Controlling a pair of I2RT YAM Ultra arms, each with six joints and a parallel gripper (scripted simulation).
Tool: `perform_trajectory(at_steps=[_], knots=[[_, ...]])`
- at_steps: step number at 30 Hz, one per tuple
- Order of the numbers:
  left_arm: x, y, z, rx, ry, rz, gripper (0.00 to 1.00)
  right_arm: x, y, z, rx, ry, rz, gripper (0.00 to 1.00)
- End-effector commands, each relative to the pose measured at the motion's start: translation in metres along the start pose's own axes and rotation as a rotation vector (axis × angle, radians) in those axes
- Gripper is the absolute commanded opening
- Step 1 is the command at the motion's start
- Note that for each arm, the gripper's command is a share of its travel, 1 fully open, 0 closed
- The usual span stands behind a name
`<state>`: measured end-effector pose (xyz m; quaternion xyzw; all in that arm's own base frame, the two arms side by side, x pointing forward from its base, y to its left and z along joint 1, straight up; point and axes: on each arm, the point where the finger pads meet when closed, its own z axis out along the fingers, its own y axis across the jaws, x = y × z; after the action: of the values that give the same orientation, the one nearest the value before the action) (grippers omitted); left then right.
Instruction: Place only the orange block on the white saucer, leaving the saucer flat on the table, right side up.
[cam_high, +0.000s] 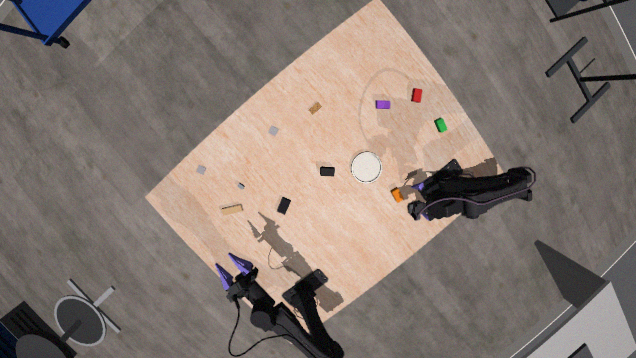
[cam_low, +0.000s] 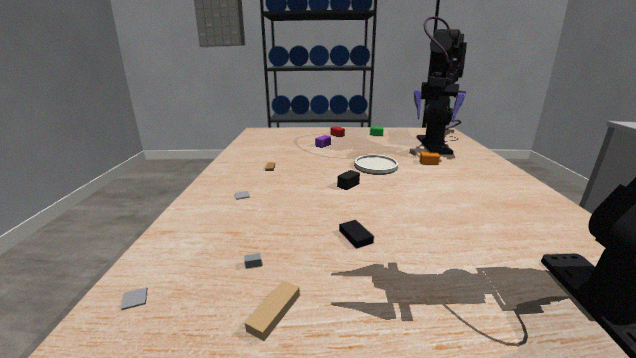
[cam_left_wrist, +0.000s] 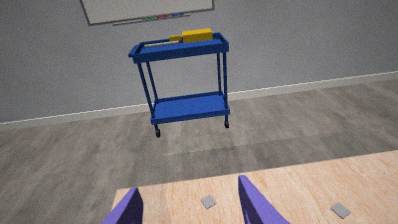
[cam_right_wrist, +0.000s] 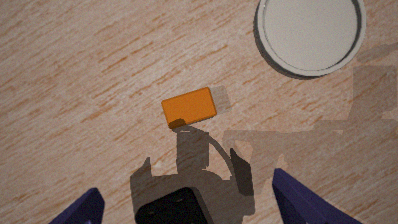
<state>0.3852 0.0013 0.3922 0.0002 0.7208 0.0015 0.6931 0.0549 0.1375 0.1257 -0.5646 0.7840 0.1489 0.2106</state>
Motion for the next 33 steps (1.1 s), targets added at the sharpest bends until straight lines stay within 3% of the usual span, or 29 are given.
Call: perform_trajectory(at_steps=[1, 15, 19, 23, 33], knots=[[-0.007, 0.0, -0.002, 0.001, -0.02, -0.001, 0.55, -0.011, 0.005, -0.01, -0.029, -0.052, -0.03, 1.0], [-0.007, 0.0, -0.002, 0.001, -0.02, -0.001, 0.55, -0.008, 0.006, -0.006, -0.035, -0.031, -0.033, 1.0], [0.001, -0.005, -0.005, 0.007, 0.005, -0.012, 0.55, -0.015, 0.004, -0.007, -0.029, -0.042, 0.057, 0.55], [0.005, -0.015, -0.009, 0.03, 0.015, -0.015, 0.55, -0.017, 0.002, -0.005, -0.021, -0.027, 0.143, 0.55], [0.043, -0.117, -0.064, 0.325, 0.076, -0.016, 0.55, -0.023, -0.002, 0.026, 0.04, 0.162, 0.662, 0.55]])
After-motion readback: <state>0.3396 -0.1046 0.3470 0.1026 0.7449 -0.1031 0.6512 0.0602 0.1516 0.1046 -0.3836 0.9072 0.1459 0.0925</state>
